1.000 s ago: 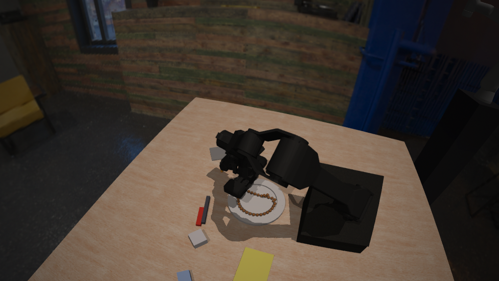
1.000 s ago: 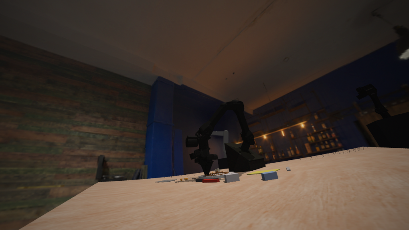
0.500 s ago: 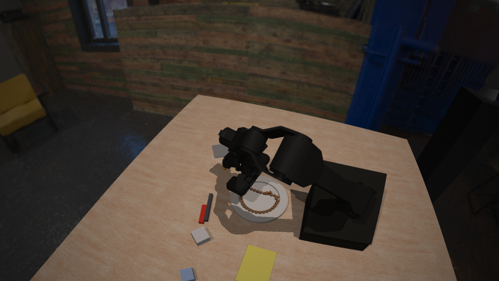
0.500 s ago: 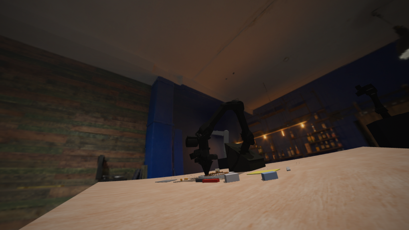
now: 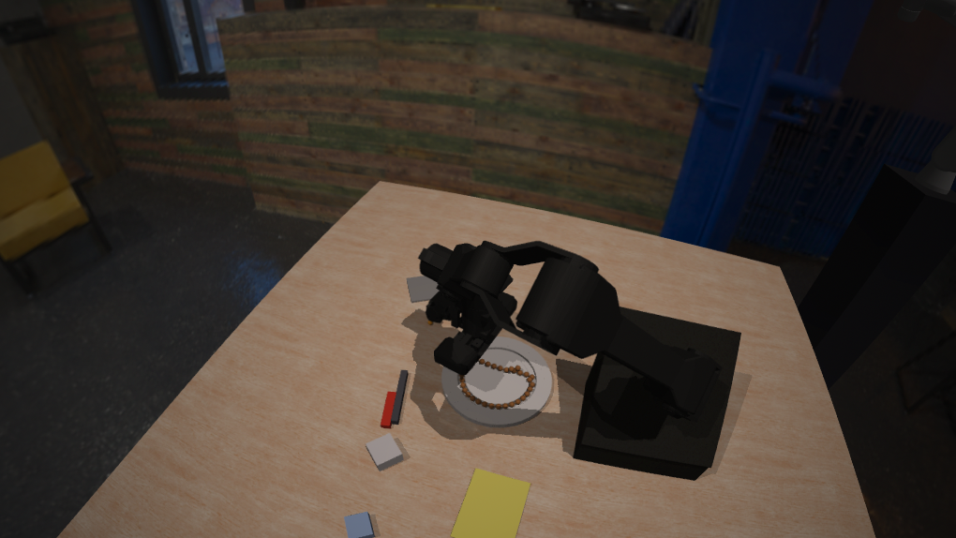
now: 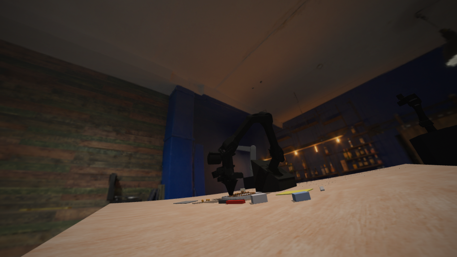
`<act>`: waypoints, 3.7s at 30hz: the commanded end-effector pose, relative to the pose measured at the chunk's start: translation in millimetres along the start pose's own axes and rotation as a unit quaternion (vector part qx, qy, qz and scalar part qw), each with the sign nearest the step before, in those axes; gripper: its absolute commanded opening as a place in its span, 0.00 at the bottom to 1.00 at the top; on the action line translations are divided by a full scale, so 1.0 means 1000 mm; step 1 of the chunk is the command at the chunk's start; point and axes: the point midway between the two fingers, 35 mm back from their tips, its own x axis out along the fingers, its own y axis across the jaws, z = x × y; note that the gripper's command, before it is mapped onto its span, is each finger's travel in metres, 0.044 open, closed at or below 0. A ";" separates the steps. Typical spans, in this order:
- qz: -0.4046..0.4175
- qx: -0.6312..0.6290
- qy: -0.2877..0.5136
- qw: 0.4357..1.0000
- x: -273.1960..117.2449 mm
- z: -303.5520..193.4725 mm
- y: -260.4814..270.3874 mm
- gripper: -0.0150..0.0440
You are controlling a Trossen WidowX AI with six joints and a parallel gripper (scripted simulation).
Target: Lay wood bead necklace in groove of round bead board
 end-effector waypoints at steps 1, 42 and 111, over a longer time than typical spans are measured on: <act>0.000 0.000 0.000 1.000 -0.001 0.000 0.000 0.25; 0.002 0.000 -0.001 1.000 -0.002 0.008 -0.011 0.83; 0.001 0.119 0.000 0.993 -0.011 -0.002 -0.008 0.46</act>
